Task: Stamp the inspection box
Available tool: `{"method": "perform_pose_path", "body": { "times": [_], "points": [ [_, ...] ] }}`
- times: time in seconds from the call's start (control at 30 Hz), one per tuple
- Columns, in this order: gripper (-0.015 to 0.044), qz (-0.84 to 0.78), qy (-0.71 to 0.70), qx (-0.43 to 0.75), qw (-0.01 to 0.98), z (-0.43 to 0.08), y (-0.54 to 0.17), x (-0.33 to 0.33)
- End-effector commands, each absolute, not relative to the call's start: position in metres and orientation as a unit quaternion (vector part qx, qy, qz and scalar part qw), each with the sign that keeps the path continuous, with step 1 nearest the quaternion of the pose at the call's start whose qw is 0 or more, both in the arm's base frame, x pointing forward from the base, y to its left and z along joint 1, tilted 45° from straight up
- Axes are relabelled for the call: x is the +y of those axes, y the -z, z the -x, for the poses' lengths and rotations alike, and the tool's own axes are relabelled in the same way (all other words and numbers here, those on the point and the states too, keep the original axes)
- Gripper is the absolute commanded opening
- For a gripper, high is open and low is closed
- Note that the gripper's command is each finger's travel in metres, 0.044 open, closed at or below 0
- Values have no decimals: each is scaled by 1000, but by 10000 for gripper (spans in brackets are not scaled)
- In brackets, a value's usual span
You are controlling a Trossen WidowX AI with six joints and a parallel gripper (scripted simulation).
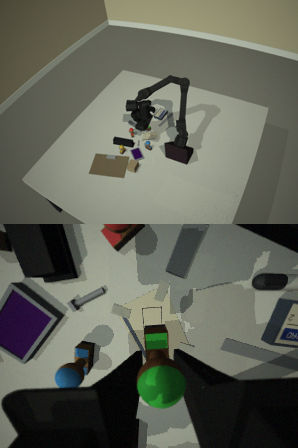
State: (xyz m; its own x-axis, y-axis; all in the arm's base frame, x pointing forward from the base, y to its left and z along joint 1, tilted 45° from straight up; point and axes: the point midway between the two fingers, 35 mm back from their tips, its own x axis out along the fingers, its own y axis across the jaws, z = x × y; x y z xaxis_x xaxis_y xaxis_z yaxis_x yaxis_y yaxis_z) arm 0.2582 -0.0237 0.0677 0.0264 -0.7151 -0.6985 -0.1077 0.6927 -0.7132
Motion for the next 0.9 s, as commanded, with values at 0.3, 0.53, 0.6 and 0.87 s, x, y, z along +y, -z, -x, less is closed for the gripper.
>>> {"method": "perform_pose_path", "body": {
  "times": [0.3, 0.53, 0.6, 0.87],
  "points": [
    [0, 306, 238, 655, 648, -289, -110, -59],
    [0, 308, 241, 654, 648, -299, -131, -80],
    [0, 308, 241, 654, 648, -299, -131, -80],
    [0, 307, 241, 654, 648, -300, -123, -87]
  ]
}}
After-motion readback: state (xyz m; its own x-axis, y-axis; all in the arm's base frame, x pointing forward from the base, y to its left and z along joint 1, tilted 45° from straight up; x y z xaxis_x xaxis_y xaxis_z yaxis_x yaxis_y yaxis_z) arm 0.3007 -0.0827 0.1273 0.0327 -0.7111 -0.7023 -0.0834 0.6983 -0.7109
